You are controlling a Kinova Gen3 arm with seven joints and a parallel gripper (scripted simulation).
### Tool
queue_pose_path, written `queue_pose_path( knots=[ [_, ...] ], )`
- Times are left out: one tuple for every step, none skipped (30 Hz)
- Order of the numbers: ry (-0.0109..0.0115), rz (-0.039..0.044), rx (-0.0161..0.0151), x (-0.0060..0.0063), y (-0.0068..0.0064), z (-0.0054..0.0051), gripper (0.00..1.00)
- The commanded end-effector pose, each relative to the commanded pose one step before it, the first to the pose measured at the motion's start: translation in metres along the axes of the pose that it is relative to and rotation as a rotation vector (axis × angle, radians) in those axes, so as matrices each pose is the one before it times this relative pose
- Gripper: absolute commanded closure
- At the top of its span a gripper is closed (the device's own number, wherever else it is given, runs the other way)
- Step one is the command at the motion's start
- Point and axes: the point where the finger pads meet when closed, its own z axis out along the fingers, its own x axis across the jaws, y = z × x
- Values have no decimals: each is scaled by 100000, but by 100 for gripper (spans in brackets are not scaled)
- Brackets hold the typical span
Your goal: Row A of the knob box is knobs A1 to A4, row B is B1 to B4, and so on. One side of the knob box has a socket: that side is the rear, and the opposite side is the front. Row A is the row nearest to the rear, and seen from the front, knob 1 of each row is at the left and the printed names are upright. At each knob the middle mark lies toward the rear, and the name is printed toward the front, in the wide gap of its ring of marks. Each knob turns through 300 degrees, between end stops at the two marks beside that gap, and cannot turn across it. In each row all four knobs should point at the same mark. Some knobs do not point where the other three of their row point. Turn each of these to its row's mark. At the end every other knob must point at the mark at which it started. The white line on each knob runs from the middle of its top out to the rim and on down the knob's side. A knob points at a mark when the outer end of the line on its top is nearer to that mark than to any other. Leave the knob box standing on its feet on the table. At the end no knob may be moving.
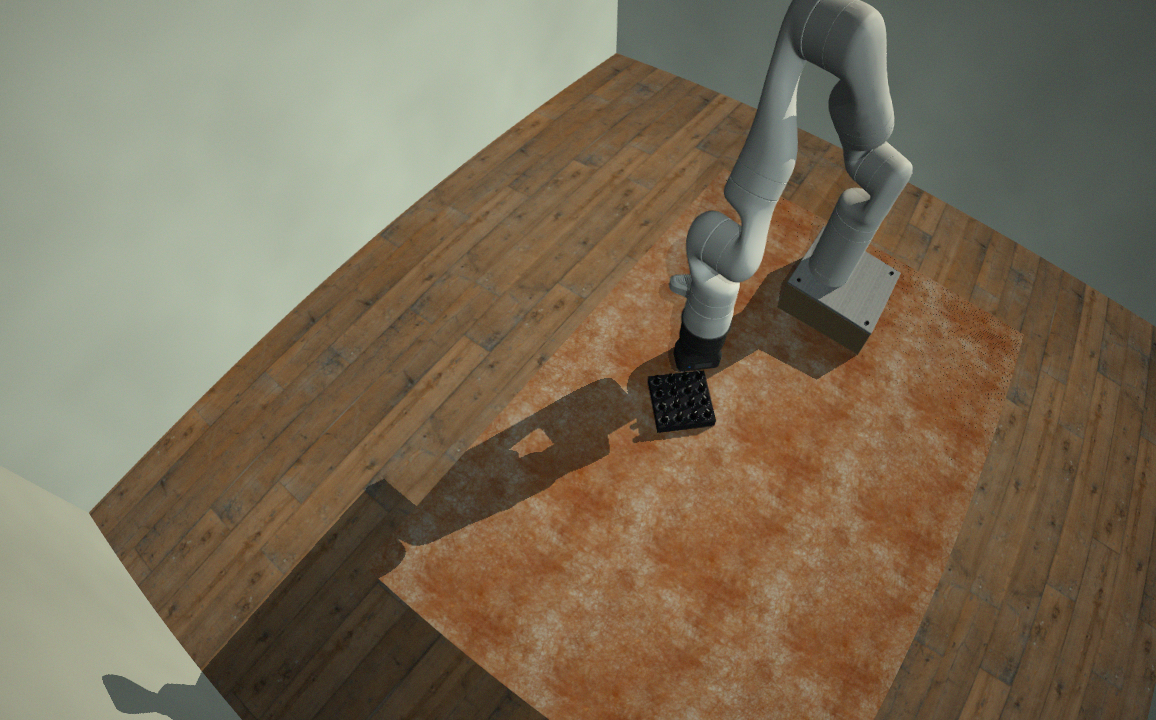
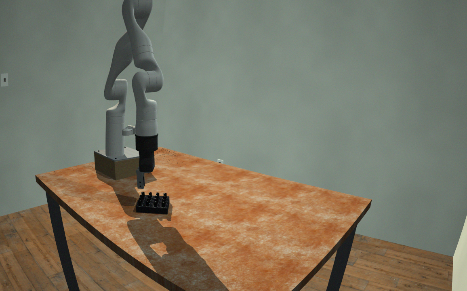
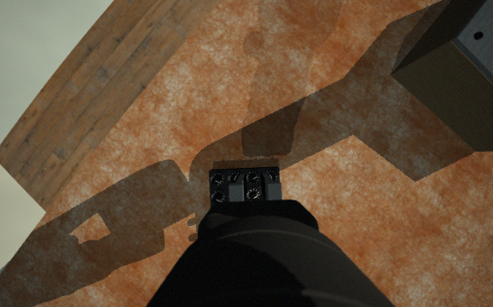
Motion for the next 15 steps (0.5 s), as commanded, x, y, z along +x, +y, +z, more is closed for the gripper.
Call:
queue_pose_path(
  knots=[
    [-343,31,-174,-110,43,-146,54],
    [0,0,0,0,0,0,54],
    [0,0,0,0,0,0,54],
    [0,0,0,0,0,0,54],
    [0,0,0,0,0,0,54],
    [0,0,0,0,0,0,54],
    [0,0,0,0,0,0,54],
    [0,0,0,0,0,0,54],
    [0,0,0,0,0,-3,0],
    [0,0,0,0,0,-20,0],
    [0,0,0,0,0,-50,0],
    [0,0,0,0,0,-91,0],
    [0,0,0,0,0,-141,0],
    [0,0,0,1,0,-196,0],
    [0,1,0,-1,0,-253,0]
  ],
)
